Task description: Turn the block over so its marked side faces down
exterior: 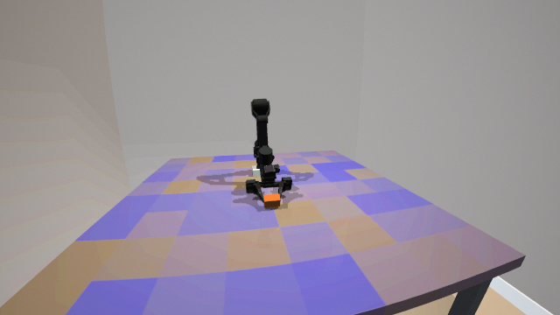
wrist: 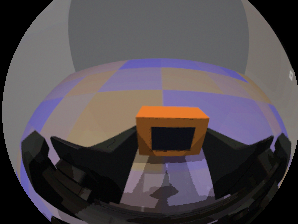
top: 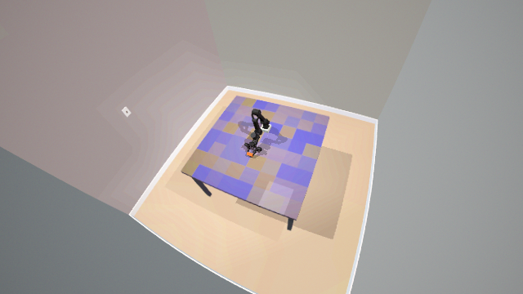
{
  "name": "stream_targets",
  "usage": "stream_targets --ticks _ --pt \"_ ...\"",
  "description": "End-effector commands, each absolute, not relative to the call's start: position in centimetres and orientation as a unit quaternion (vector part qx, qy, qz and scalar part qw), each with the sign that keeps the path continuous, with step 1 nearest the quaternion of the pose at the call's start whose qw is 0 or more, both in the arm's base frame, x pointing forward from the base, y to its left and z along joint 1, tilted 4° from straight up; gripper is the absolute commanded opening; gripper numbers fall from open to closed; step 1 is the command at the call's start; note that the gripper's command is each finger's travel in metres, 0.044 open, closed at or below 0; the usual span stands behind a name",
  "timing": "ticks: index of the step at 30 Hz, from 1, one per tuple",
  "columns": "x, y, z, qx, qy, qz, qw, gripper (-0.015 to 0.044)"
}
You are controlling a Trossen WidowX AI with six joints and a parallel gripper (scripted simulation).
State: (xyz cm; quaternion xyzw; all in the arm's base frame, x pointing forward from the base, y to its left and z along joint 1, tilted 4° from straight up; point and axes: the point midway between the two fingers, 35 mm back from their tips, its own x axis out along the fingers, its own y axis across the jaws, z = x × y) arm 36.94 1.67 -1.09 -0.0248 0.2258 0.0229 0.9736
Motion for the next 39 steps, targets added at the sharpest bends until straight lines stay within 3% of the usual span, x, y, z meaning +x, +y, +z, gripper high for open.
stream_targets --ticks 1,4,21,39 --pt "36.95 1.75 -1.03 -0.027 0.223 0.026 0.974 0.0000" --pt "36.95 1.75 -1.03 -0.027 0.223 0.026 0.974 0.0000" --pt "36.95 1.75 -1.03 -0.027 0.223 0.026 0.974 0.0440" --pt "36.95 1.75 -1.03 -0.027 0.223 0.026 0.974 0.0440"
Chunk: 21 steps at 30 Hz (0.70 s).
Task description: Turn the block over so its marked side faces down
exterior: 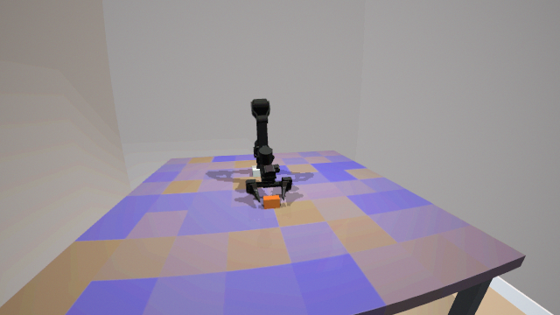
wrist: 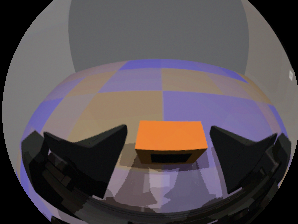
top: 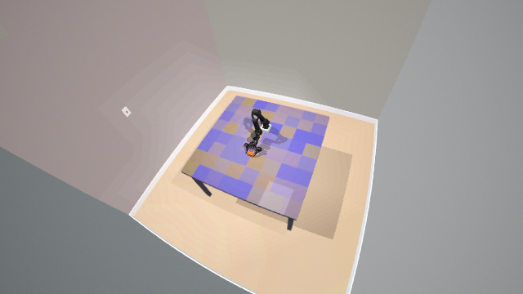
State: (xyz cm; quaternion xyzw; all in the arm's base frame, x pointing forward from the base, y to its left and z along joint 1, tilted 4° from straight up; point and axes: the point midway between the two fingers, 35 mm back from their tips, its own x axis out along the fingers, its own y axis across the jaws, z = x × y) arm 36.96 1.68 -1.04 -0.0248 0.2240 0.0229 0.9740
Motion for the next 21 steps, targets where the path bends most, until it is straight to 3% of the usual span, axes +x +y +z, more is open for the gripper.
stream_targets --ticks 1,16,21 --pt "36.9 1.8 -1.0 -0.027 0.223 0.026 0.974 0.0440" --pt "37.0 1.8 -1.1 -0.027 0.226 0.026 0.973 0.0440" --pt "38.6 1.9 -0.9 -0.027 0.304 0.024 0.952 0.0440"
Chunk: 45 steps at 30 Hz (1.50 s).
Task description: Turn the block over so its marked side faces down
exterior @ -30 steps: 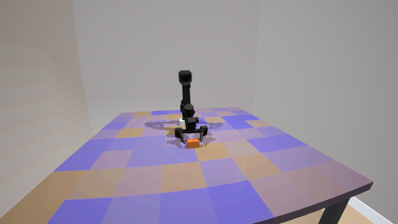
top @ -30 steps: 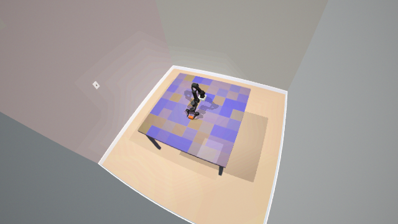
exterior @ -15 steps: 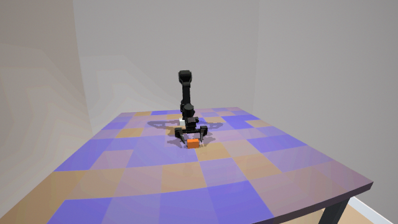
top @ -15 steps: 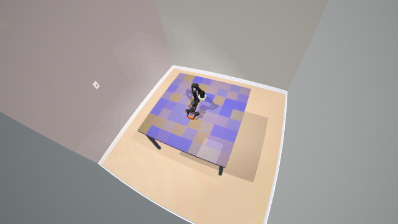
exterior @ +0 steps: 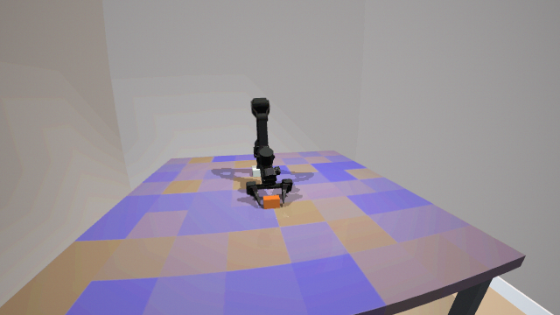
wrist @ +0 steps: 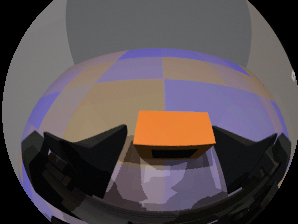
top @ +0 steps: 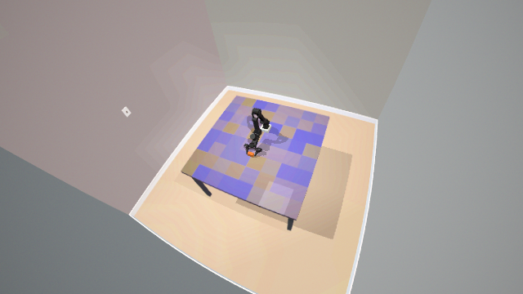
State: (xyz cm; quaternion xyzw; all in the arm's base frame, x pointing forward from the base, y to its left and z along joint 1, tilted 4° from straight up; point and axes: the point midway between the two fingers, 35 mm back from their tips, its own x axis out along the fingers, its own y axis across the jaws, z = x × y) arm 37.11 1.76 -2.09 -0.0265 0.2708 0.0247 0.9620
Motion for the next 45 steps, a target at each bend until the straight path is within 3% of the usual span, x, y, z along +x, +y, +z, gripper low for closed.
stream_targets --ticks 1,12,31,45 --pt "38.7 2.0 -0.6 -0.027 0.321 0.024 0.946 0.0440" --pt "36.9 2.0 4.9 -0.031 0.467 0.018 0.884 0.0440" --pt "35.4 1.9 6.4 -0.033 0.501 0.017 0.865 0.0440" --pt "39.0 2.2 8.0 -0.035 0.656 0.011 0.754 0.0440"
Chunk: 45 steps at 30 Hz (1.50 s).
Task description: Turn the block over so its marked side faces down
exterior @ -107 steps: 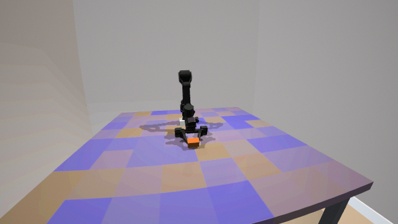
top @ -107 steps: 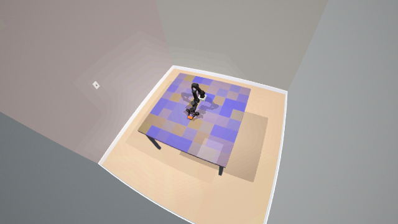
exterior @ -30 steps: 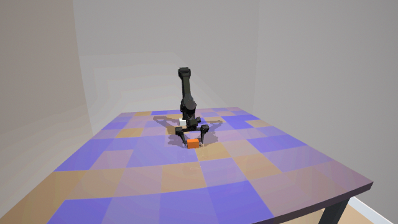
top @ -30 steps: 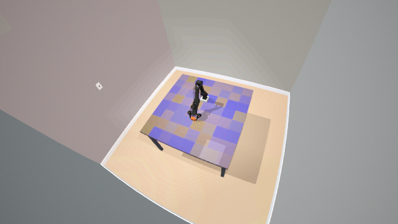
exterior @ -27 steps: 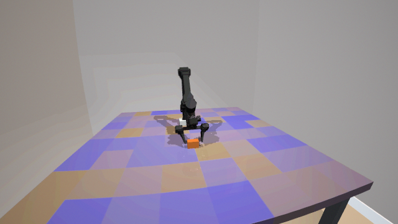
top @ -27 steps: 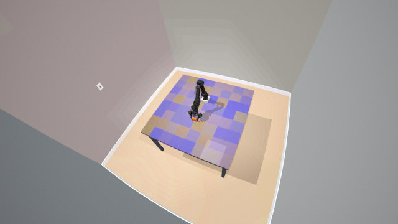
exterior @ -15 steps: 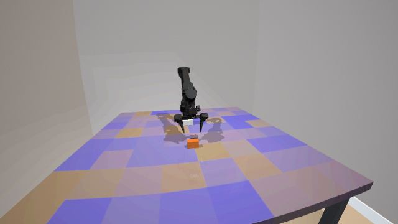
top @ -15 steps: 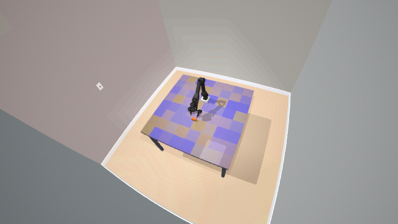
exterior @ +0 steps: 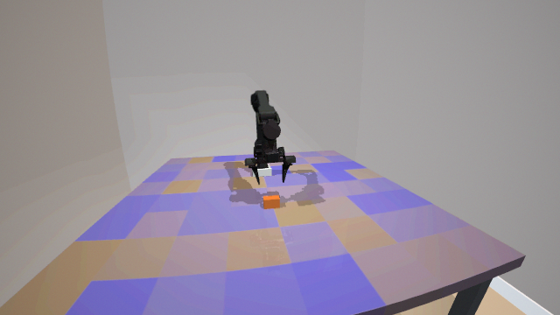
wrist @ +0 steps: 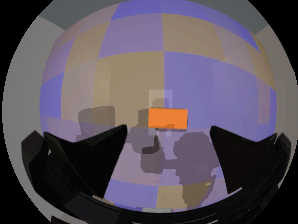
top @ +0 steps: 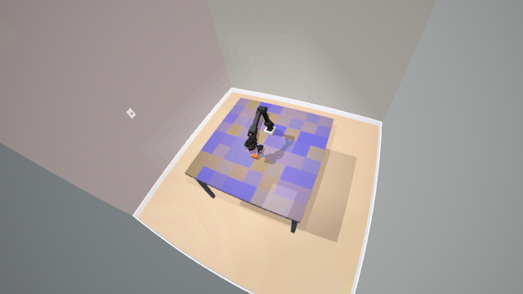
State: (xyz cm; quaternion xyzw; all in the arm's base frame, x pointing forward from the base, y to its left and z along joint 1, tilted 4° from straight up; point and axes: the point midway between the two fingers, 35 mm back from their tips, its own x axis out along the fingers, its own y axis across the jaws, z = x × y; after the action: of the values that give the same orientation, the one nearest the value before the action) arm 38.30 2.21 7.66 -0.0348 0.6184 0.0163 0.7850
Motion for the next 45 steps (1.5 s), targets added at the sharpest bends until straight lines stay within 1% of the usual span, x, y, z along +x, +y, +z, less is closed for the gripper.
stream_targets --ticks 1,7,12,16,45 --pt "39.2 2.2 8.2 -0.035 0.667 0.010 0.744 0.0440" --pt "39.6 2.2 8.8 -0.036 0.717 0.007 0.696 0.0440" --pt "39.6 2.2 8.6 -0.036 0.717 0.007 0.696 0.0440" --pt "39.5 2.1 5.5 -0.036 0.717 0.007 0.696 0.0440" --pt "39.4 1.9 0.9 -0.036 0.717 0.007 0.696 0.0440"
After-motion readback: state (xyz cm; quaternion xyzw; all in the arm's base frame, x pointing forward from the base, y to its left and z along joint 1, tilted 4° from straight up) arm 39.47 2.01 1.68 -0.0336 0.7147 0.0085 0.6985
